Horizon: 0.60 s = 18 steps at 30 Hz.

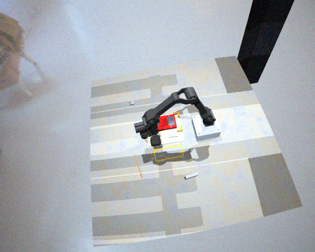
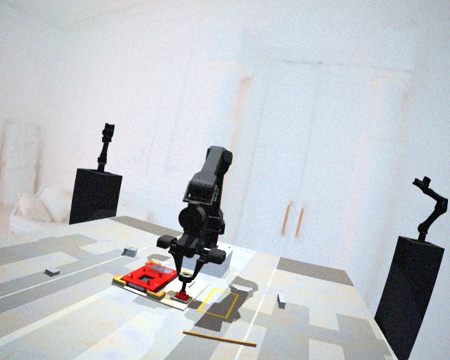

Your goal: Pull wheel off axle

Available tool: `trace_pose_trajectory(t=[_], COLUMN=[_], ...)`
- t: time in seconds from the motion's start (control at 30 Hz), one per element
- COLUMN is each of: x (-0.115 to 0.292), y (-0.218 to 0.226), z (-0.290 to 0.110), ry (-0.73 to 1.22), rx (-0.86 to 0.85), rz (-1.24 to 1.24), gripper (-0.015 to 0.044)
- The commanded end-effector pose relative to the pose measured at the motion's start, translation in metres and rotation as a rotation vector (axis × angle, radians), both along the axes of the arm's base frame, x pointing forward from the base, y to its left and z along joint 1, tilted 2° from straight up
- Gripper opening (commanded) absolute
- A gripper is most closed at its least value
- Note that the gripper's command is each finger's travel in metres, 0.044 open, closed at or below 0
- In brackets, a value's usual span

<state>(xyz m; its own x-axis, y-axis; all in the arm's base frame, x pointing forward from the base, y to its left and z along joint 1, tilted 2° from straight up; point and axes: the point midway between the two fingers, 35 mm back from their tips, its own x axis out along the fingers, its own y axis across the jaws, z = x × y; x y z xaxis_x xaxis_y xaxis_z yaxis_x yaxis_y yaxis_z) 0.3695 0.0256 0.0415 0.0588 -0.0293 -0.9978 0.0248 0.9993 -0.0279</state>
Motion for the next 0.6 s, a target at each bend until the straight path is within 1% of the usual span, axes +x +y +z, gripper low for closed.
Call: trace_pose_trajectory(t=[0.0,0.27,0.33,0.4,0.57], x=[-0.001,-0.006,-0.006,-0.006,-0.016], y=[0.0,0.001,0.001,0.004,0.028], z=[0.001,0.037,0.038,0.031,0.031], ry=[0.01,0.008,0.008,0.011,0.012], rx=[-0.002,-0.002,-0.002,-0.001,0.001], rz=[0.0,0.0,0.0,0.003,0.002], gripper=[0.0,0.0,0.0,0.0,0.0])
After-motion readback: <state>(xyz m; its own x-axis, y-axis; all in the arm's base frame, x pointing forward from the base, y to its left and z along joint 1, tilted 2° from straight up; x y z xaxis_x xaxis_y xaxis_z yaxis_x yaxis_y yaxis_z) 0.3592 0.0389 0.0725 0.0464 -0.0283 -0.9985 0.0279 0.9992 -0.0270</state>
